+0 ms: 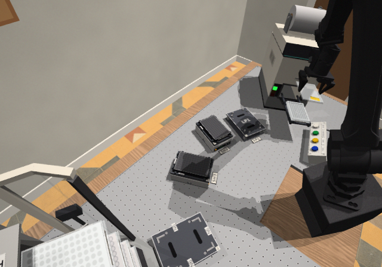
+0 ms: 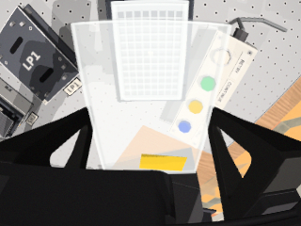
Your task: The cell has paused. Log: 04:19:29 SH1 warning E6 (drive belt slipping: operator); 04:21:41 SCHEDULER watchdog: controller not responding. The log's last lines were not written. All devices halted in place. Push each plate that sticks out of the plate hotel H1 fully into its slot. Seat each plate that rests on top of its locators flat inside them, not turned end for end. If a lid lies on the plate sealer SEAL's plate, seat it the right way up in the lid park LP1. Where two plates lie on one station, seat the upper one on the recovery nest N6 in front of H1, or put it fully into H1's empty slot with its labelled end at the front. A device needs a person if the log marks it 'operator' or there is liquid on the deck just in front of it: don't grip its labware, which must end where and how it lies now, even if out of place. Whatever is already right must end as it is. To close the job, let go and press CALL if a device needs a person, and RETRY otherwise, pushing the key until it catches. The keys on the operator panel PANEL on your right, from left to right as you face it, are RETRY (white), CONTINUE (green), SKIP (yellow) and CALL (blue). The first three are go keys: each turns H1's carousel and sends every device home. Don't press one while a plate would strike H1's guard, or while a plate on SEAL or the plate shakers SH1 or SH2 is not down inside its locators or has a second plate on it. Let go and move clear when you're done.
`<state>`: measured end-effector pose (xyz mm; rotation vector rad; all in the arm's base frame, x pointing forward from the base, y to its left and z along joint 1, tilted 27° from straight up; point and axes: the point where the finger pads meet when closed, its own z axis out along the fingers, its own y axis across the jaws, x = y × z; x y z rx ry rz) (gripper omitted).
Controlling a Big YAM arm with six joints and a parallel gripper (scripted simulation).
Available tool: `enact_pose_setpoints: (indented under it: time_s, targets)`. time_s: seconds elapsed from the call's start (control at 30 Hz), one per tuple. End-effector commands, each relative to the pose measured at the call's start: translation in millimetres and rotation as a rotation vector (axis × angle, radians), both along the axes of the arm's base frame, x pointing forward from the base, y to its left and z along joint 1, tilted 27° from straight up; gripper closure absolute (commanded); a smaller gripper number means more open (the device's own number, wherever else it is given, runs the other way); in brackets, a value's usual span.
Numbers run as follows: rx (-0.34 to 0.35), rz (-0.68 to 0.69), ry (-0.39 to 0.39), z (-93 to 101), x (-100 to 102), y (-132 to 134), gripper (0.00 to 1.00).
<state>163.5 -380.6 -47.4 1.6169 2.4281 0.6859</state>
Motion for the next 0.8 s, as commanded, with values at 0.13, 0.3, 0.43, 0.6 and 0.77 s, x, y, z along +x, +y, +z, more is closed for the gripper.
enact_pose_setpoints:
  time_s: [0.13,0.3,0.43,0.6,0.77]
  targets:
    - [-0.05,0.018,-0.014,15.6,2,-28,0.16]
    - [-0.1,0.121,-0.05,29.0,17,-19,0.16]
    - [-0.119,0.238,-0.082,28.5,25,-1,0.16]
    - [-0.113,0.237,-0.081,34.8,38,7,0.16]
    - [-0.105,0.218,-0.075,39.2,46,10,0.16]
